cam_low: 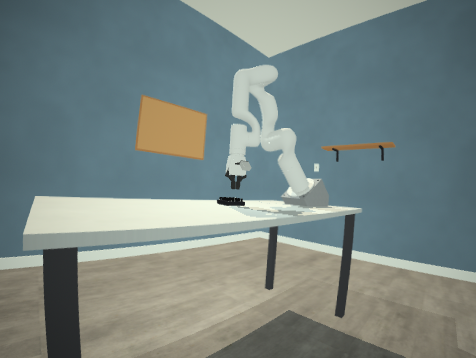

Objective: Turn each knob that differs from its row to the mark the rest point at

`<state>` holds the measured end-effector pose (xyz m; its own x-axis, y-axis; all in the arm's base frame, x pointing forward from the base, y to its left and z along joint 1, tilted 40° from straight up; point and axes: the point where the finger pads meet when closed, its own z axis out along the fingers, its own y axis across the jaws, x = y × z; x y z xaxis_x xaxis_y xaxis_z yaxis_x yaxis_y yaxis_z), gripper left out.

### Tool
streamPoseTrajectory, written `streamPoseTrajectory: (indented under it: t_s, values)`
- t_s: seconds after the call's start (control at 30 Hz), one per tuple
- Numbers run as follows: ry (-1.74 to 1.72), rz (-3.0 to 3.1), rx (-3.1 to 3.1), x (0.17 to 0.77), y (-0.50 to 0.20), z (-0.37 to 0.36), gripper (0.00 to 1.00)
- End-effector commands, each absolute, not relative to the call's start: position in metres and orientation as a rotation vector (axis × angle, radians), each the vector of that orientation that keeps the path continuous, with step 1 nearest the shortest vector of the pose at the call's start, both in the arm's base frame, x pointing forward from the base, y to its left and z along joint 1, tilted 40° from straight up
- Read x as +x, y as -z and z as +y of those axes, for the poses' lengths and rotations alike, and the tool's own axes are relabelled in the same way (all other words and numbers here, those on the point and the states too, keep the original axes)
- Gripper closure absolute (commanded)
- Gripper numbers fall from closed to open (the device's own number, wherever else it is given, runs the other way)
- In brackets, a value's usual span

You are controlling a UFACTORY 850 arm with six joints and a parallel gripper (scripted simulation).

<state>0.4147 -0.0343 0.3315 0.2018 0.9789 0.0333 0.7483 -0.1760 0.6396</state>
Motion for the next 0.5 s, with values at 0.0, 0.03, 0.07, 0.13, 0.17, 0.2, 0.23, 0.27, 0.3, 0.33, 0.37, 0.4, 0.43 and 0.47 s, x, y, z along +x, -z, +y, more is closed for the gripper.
streamPoseTrajectory:
  t_s: [0.0,0.03,0.07,0.13,0.17,0.2,0.23,0.27,0.3,0.33,0.37,0.4,0.43,0.47]
  values:
    - [-0.617,1.598,1.987,0.4164,-0.3304,-0.0344,0.81]
    - [-0.617,1.599,1.988,0.4169,-0.3298,-0.0345,0.81]
    - [-0.617,1.599,1.988,0.4174,-0.3292,-0.0346,0.81]
    - [-0.617,1.598,1.988,0.4185,-0.3280,-0.0349,0.81]
    - [-0.617,1.598,1.988,0.4190,-0.3273,-0.0350,0.81]
    - [-0.617,1.599,1.988,0.4197,-0.3266,-0.0351,0.81]
    - [-0.617,1.599,1.988,0.4203,-0.3258,-0.0352,0.81]
    - [-0.617,1.599,1.988,0.4209,-0.3251,-0.0354,0.81]
    - [-0.617,1.598,1.988,0.4216,-0.3244,-0.0355,0.81]
    - [-0.617,1.598,1.988,0.4223,-0.3236,-0.0356,0.81]
    - [-0.617,1.599,1.988,0.4230,-0.3227,-0.0357,0.81]
    - [-0.617,1.599,1.988,0.4230,-0.3227,-0.0357,0.81]
    - [-0.617,1.599,1.988,0.4230,-0.3227,-0.0357,0.81]
    - [-0.617,1.599,1.988,0.4237,-0.3219,-0.0359,0.81]
